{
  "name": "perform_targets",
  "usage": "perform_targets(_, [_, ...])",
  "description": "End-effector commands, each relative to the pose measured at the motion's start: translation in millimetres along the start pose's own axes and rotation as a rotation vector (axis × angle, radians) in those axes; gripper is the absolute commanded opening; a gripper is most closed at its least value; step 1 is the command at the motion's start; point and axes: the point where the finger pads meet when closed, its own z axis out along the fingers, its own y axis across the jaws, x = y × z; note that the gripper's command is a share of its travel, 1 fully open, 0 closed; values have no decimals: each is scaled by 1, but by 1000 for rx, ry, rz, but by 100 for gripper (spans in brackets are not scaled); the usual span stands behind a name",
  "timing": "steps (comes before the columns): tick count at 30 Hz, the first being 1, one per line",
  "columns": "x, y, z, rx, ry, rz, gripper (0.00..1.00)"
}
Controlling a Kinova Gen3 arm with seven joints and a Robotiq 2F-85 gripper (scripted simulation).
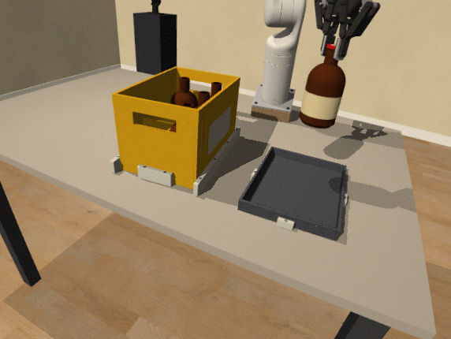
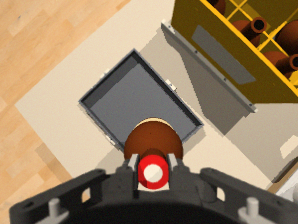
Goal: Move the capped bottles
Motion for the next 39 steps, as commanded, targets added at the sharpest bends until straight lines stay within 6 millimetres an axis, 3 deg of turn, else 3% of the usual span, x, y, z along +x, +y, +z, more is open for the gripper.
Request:
perform_targets(1, [-1, 2, 6, -8, -3, -1, 0])
perform_targets(39, [-2, 3, 69, -9, -3, -1, 0])
